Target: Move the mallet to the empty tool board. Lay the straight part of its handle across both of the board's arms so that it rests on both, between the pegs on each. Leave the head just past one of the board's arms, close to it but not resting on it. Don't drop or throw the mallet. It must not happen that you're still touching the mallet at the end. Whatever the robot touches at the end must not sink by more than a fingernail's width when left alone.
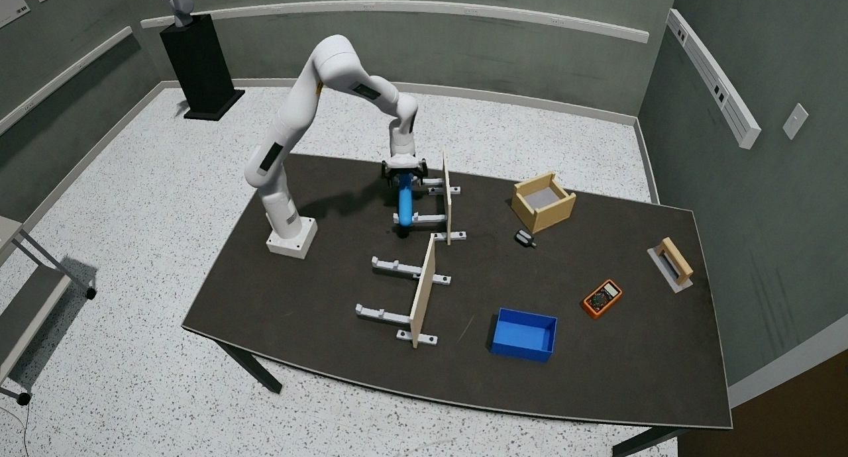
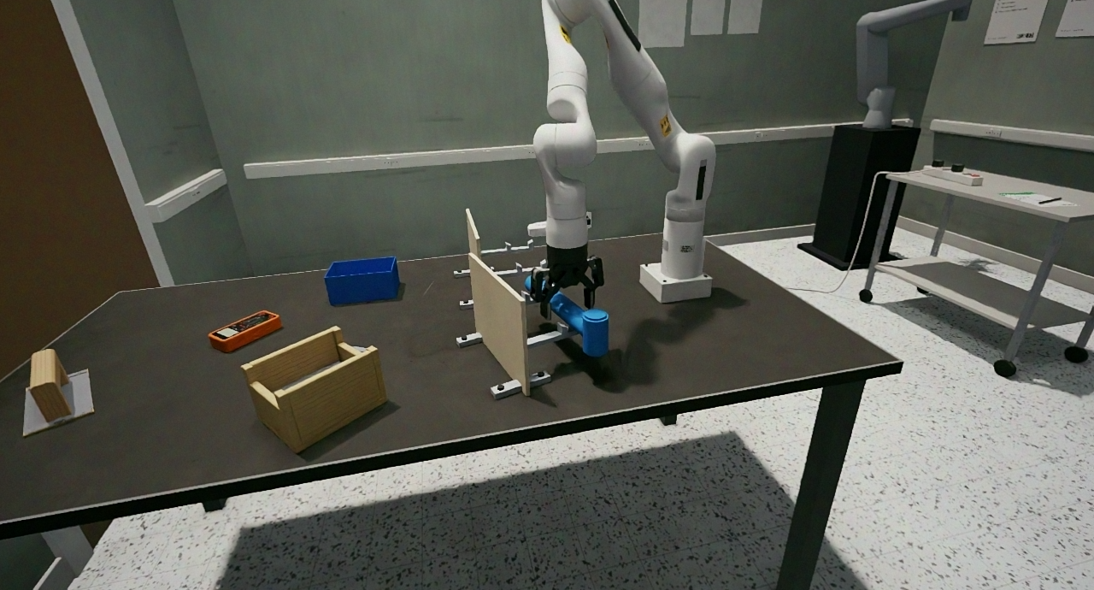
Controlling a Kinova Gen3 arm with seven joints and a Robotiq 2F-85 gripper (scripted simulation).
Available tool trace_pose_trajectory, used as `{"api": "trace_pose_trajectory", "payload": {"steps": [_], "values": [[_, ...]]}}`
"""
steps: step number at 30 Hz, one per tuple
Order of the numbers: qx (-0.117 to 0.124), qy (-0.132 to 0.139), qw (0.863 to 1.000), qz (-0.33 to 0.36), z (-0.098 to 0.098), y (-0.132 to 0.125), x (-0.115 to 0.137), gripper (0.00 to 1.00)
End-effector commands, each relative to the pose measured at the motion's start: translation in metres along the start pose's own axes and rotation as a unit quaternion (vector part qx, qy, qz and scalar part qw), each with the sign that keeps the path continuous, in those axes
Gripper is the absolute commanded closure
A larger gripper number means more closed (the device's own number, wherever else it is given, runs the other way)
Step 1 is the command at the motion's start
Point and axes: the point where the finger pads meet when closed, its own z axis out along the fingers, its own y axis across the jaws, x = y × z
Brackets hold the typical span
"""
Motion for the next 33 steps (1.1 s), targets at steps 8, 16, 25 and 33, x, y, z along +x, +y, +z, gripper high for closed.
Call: {"api": "trace_pose_trajectory", "payload": {"steps": [8, 16, 25, 33], "values": [[0.001, 0.0, 1.0, 0.0, -0.002, -0.001, 0.0, 0.0], [0.001, 0.0, 1.0, 0.001, -0.02, -0.001, 0.0, 0.0], [0.002, 0.0, 1.0, 0.001, -0.076, -0.001, 0.0, 0.0], [0.001, 0.0, 1.0, 0.0, -0.098, 0.0, 0.0, 0.0]]}}
